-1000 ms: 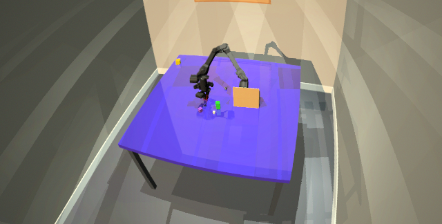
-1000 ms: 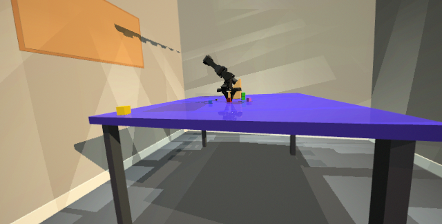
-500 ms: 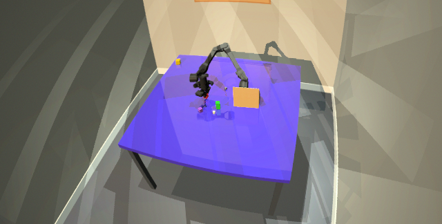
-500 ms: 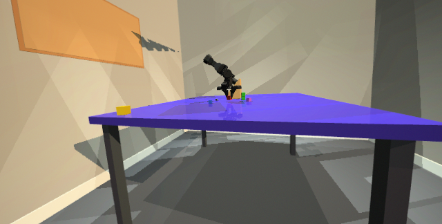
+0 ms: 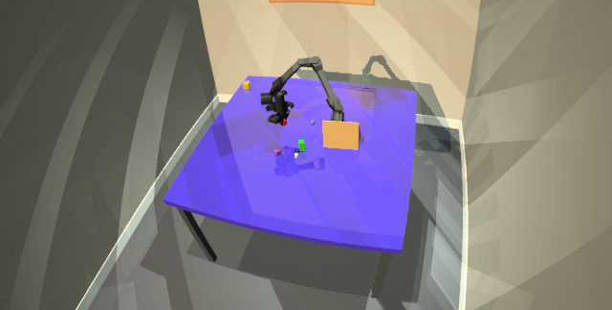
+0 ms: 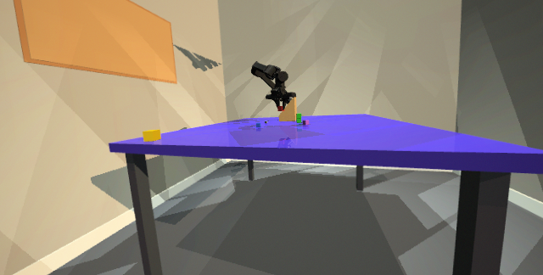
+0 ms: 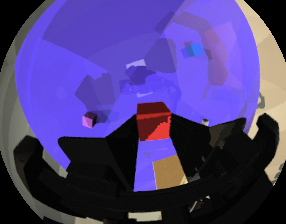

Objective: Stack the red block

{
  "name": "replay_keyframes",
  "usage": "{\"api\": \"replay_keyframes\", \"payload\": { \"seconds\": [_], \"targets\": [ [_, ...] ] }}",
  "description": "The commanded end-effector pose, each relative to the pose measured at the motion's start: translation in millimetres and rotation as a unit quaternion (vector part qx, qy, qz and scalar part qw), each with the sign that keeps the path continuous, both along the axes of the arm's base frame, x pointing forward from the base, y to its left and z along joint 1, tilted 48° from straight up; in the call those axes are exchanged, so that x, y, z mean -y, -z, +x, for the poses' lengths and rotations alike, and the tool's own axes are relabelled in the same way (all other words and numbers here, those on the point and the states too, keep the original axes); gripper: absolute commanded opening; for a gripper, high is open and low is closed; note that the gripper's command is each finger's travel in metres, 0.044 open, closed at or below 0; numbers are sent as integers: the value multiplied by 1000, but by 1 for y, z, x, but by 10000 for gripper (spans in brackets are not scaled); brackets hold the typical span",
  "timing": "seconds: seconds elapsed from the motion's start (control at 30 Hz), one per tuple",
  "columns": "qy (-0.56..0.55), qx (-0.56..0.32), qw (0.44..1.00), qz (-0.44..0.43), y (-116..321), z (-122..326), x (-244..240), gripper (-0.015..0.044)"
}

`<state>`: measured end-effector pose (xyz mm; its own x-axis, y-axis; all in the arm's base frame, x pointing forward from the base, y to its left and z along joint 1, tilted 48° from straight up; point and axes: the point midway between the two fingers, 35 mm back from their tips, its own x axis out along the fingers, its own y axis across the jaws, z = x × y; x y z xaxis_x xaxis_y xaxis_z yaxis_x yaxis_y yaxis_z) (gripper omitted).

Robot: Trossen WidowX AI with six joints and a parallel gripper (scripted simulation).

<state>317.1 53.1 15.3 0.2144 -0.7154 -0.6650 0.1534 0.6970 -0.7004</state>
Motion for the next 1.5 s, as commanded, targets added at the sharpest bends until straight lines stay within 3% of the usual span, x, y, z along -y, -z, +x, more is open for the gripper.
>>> {"api": "replay_keyframes", "payload": {
  "seconds": [0.0, 0.4, 1.17, 1.47],
  "targets": [
    [2, 1, 1000, 2, -15, -5, -16, 0],
    [2, 1, 1000, 4, -17, -9, -25, 0],
    [2, -3, 1000, 6, 55, -139, -55, 0],
    [2, -2, 1000, 5, 73, -137, -38, 0]
  ]
}}
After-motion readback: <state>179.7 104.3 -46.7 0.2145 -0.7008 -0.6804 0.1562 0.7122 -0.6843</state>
